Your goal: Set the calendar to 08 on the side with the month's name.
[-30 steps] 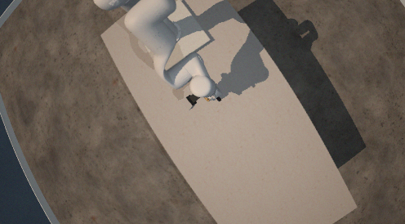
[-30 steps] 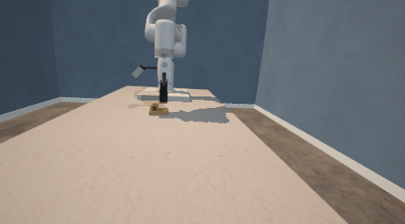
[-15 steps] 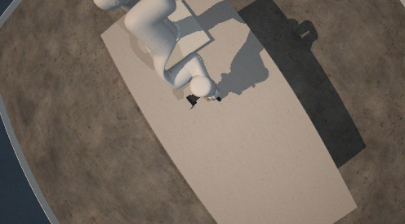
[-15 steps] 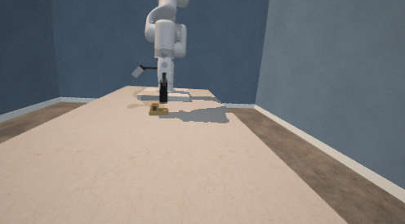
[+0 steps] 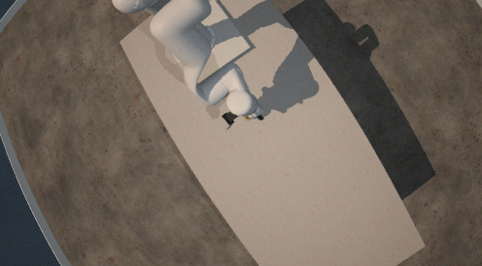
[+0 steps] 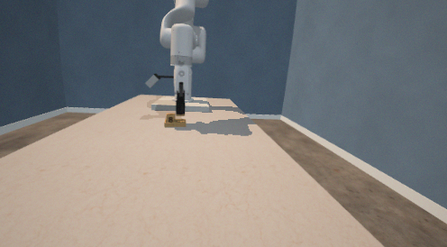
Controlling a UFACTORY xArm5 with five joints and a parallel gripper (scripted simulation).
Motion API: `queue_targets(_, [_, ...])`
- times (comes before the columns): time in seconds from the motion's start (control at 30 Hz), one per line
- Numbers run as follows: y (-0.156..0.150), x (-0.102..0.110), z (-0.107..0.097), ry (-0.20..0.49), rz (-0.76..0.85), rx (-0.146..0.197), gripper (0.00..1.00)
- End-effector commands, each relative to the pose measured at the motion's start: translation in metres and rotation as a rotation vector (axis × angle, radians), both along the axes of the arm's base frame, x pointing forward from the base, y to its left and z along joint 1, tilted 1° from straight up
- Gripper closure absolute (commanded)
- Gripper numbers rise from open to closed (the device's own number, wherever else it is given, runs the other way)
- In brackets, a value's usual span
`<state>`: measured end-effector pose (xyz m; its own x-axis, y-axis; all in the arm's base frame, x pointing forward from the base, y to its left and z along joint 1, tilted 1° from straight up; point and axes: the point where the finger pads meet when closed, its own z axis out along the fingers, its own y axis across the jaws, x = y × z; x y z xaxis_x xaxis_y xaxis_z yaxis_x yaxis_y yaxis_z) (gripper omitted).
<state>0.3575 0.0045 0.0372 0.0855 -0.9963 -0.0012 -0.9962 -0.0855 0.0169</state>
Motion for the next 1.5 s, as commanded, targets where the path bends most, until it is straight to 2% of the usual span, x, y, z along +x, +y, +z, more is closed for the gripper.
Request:
queue_targets(0.0, [0.000,0.001,-0.001,-0.004,0.000,0.000,0.71])
queue_targets(0.73, [0.000,0.001,-0.016,-0.004,0.000,0.000,0.71])
queue_targets(1.47, [0.000,0.001,-0.018,-0.004,0.000,0.000,0.71])
